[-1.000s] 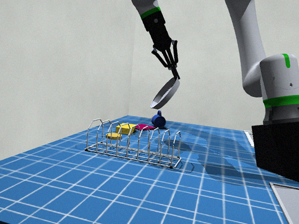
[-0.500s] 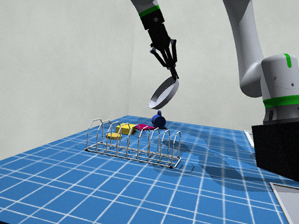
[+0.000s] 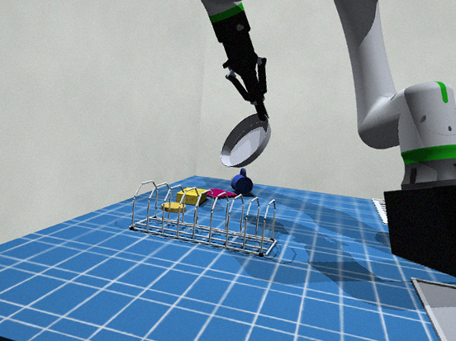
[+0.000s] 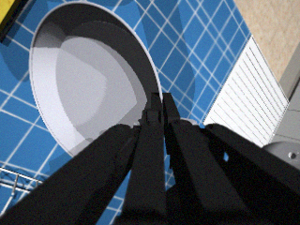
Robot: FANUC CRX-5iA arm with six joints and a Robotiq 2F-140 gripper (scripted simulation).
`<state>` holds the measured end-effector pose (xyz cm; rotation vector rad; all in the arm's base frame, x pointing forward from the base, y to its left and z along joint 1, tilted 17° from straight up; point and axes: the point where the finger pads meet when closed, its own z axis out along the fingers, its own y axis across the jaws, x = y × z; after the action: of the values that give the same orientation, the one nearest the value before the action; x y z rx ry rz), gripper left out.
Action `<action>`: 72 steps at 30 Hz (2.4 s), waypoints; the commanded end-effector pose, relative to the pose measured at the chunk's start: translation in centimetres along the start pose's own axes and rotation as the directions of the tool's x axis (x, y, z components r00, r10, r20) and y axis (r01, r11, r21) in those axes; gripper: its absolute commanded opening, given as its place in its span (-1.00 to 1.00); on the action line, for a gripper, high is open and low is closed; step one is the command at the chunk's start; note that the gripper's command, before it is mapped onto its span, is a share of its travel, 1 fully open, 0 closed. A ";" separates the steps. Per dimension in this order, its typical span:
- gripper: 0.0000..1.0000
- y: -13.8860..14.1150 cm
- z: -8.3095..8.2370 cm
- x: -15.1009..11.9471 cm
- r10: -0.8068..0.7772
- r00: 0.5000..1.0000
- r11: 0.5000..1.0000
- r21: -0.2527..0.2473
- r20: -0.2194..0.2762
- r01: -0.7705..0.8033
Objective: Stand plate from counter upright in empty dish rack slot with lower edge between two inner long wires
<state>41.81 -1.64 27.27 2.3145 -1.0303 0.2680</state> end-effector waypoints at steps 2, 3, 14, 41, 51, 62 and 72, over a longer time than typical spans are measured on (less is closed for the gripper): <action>-0.80 -0.8 -0.8 -0.6 -0.069 0.994 0.998 -0.010 -0.084 0.069; -0.80 -1.0 -1.0 -0.8 -0.087 0.991 0.996 -0.014 -0.104 0.086; -0.80 -3.2 -2.9 -2.4 -0.268 0.913 0.963 -0.073 -0.307 0.259; -0.80 -11.8 -10.6 -8.9 -0.700 0.050 0.595 -0.544 -0.712 0.592; -0.80 -14.5 -13.1 -11.0 -0.690 -0.301 0.445 -0.713 -0.659 0.541; -0.80 -16.1 -14.5 -12.2 -0.646 -0.489 0.365 -0.800 -0.586 0.476; -0.80 -17.2 -15.4 -13.0 -0.604 -0.602 0.316 -0.850 -0.522 0.420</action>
<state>46.19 24.25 27.02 1.2701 1.2484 1.0502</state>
